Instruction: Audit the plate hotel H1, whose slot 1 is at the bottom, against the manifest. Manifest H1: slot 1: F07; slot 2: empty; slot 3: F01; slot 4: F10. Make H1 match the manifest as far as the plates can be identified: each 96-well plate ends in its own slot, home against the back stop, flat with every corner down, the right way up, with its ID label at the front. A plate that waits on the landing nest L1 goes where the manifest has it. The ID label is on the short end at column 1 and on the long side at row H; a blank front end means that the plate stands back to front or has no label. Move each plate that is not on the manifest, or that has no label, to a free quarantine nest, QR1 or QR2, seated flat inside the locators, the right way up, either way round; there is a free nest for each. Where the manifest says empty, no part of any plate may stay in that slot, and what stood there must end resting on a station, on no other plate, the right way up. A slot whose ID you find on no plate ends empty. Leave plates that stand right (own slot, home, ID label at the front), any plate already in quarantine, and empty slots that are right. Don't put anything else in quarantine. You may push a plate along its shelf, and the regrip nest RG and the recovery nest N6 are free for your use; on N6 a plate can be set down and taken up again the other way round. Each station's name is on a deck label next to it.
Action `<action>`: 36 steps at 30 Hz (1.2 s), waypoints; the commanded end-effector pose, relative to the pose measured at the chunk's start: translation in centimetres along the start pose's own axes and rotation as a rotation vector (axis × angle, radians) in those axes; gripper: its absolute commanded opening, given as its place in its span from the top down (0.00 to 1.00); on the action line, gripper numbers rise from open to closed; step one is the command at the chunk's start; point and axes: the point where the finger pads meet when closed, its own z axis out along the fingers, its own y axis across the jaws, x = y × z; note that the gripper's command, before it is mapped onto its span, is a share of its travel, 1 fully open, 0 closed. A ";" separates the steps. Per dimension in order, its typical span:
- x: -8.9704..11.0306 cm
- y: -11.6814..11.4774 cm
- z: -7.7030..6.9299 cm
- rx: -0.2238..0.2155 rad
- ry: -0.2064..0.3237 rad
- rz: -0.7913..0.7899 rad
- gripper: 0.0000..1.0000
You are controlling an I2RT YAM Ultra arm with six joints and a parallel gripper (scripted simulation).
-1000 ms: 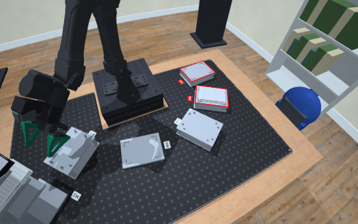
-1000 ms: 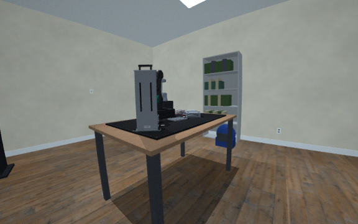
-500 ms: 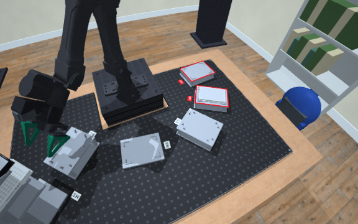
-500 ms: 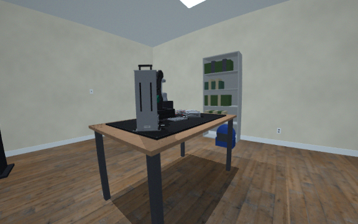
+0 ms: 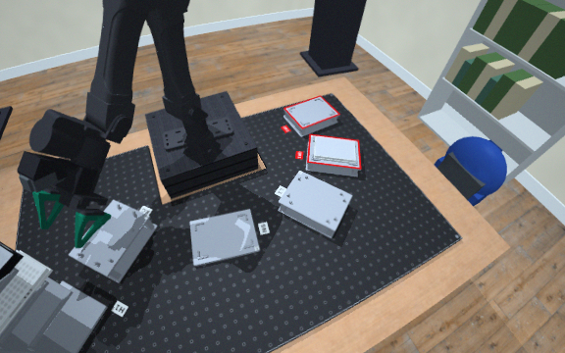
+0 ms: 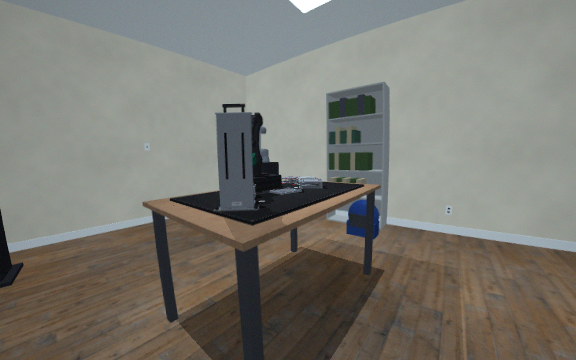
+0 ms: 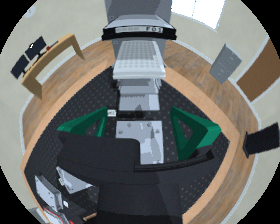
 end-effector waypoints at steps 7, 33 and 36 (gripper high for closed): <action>-0.8 0.0 0.0 0.002 -0.024 -0.003 0.00; -0.4 0.0 -0.6 0.002 -0.023 -0.003 0.00; -0.2 0.0 -1.0 0.002 -0.023 -0.003 0.00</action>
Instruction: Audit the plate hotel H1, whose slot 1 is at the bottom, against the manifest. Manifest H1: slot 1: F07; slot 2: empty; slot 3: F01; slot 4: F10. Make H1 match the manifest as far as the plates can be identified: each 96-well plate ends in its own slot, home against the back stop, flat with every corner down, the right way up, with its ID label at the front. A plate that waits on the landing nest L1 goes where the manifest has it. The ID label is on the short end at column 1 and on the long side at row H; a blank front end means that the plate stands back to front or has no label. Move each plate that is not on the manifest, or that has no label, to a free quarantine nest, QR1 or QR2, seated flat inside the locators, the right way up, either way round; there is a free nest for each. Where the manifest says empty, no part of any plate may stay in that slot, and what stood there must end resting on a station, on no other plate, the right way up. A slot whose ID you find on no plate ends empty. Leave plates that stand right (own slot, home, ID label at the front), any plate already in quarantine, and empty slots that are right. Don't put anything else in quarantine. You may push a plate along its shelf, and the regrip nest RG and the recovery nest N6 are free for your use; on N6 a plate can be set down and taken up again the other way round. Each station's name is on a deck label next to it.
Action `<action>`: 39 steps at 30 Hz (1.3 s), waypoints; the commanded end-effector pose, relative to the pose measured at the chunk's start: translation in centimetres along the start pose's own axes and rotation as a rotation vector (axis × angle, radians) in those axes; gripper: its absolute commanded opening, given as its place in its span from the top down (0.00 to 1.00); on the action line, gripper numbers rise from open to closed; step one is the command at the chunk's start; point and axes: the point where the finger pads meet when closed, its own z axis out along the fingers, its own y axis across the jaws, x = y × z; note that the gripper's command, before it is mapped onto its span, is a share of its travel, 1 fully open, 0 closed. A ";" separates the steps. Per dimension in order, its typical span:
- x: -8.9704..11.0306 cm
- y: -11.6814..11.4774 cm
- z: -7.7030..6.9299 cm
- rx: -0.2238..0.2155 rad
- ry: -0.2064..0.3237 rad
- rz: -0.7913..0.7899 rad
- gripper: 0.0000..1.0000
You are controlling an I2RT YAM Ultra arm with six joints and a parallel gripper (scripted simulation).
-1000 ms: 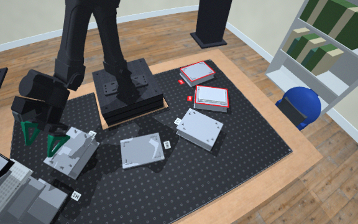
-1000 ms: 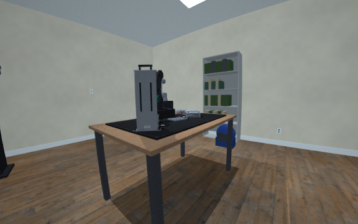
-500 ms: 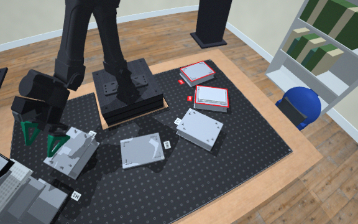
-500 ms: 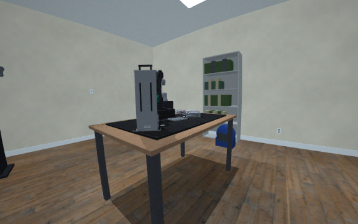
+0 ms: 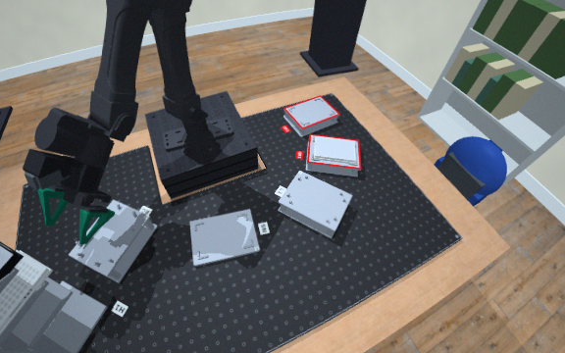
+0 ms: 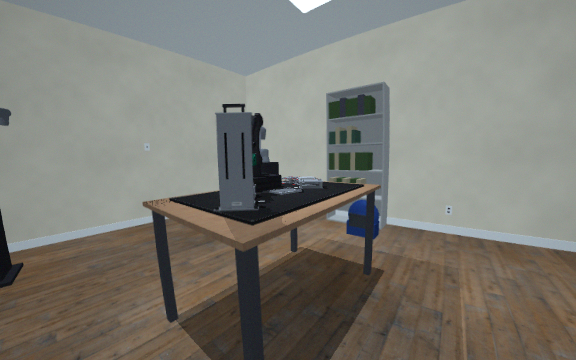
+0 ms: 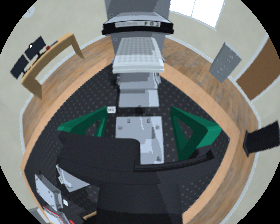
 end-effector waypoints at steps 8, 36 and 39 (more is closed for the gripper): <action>-0.5 0.0 -1.3 -0.002 -0.031 -0.008 0.00; 3.4 0.0 -0.8 -0.002 -0.030 -0.008 0.00; 3.9 0.0 -0.7 -0.002 -0.030 -0.008 0.00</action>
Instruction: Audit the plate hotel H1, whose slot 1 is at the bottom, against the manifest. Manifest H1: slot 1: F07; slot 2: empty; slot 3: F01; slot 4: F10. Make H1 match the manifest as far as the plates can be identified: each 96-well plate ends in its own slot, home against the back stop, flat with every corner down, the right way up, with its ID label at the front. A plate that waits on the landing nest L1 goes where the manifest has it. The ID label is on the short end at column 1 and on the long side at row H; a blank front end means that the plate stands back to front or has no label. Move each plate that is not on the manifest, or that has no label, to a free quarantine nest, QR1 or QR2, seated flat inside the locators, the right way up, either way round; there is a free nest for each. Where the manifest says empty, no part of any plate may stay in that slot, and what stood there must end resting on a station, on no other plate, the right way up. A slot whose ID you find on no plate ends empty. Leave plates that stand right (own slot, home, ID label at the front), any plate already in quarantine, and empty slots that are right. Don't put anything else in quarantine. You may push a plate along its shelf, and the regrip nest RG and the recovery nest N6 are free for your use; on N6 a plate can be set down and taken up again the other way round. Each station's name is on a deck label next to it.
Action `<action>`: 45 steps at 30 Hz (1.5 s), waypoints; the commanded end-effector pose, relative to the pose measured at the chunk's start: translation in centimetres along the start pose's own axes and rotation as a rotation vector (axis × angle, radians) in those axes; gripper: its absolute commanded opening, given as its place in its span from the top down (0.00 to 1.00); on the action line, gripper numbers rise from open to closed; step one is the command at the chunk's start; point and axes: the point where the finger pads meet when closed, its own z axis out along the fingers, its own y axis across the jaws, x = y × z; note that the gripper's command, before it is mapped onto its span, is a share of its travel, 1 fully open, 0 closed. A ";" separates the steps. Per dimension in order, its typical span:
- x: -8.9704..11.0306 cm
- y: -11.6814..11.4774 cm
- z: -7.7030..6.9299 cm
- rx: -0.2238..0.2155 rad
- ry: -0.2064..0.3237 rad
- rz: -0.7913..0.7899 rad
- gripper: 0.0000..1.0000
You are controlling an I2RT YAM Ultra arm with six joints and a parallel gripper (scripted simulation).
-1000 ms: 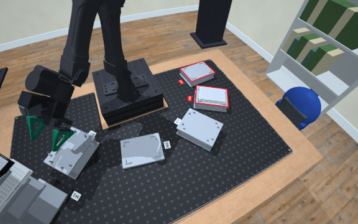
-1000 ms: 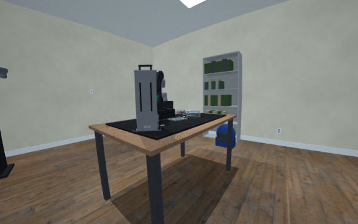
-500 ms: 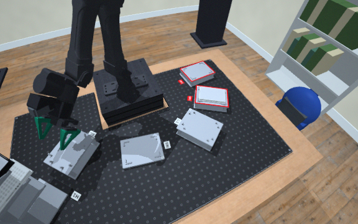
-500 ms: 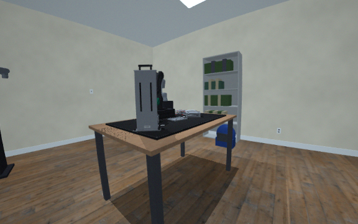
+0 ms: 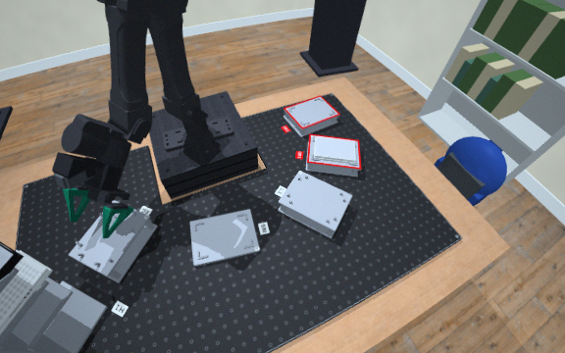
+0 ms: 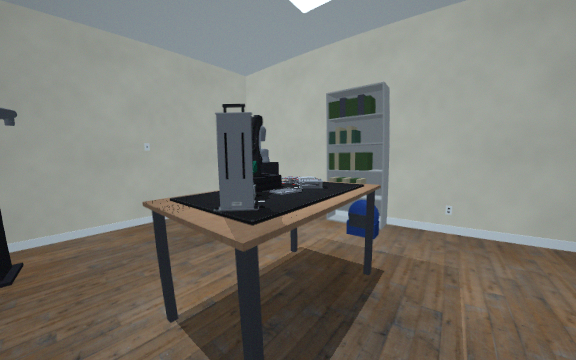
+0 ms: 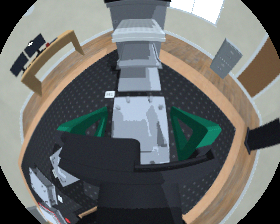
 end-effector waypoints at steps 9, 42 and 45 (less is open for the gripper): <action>-1.3 -0.1 1.1 0.002 -0.056 -0.014 0.00; -1.4 -0.1 3.0 0.002 -0.056 -0.014 0.00; -1.4 -0.1 3.0 0.002 -0.056 -0.014 0.00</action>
